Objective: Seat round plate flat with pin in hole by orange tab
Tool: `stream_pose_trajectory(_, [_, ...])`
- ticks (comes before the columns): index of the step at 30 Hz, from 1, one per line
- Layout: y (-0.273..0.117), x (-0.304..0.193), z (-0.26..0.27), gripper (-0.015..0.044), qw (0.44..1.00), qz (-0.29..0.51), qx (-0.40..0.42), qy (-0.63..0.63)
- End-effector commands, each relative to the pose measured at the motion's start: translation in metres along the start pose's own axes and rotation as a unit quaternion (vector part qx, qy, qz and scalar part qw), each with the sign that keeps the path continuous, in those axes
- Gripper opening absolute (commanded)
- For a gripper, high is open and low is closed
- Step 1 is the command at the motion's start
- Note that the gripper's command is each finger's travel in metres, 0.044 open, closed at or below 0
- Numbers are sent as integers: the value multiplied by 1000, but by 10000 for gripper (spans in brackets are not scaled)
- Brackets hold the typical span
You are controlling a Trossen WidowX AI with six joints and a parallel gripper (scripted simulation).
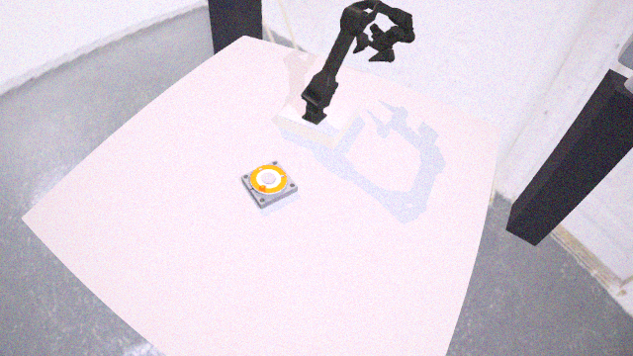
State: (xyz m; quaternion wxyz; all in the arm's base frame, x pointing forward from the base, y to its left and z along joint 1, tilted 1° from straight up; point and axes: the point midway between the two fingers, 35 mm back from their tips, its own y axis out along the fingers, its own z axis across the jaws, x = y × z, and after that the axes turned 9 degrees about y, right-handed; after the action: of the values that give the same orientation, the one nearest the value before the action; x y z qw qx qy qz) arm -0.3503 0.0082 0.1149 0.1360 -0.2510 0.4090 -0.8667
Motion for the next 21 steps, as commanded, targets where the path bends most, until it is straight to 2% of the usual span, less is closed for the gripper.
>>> stream_pose_trajectory(1, [-1, -2, -2, 374, 1000, 0, -3, 1])
stream_pose_trajectory(3, [-13, -16, -16, 321, 1000, -2, -29, 10])
stream_pose_trajectory(8, [-60, -72, -60, 190, 985, -44, -86, 145])
stream_pose_trajectory(10, [-65, -80, -65, 138, 980, -51, -91, 167])
stream_pose_trajectory(15, [-105, -149, -91, 6, 933, -103, -131, 319])
stream_pose_trajectory(18, [-116, -172, -95, 0, 914, -117, -143, 360])
stream_pose_trajectory(21, [-136, -220, -100, 0, 870, -146, -164, 441])
